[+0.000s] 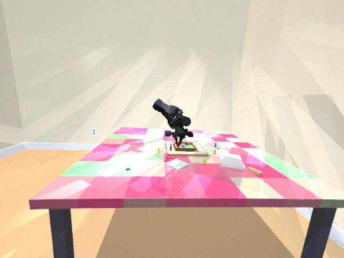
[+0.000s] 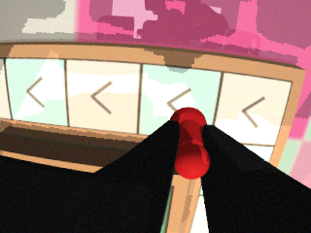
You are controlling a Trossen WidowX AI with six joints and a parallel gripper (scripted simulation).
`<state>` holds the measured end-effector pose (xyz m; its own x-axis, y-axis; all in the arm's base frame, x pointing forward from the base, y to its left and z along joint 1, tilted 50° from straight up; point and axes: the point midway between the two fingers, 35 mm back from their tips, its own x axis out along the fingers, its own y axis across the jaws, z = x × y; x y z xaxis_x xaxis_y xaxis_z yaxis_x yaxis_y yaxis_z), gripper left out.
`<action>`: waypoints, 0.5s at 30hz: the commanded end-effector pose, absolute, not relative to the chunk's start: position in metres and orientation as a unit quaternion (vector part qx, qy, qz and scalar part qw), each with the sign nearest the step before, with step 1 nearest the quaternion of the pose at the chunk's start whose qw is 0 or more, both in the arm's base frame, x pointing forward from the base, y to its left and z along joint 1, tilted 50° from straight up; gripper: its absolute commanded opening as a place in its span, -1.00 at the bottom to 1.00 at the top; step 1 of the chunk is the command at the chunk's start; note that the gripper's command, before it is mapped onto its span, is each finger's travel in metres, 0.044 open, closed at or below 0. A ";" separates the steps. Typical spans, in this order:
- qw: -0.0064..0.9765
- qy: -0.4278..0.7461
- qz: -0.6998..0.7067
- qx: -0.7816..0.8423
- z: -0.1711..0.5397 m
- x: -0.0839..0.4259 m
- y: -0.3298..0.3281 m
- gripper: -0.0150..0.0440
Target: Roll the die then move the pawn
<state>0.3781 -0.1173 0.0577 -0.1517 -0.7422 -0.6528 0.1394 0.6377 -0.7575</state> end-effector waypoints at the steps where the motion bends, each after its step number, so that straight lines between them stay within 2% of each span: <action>1: 0.614 0.666 -0.360 -0.223 0.069 0.384 -0.102 -0.49; 15: 0.614 0.665 -0.361 -0.225 0.115 0.388 -0.054 -0.49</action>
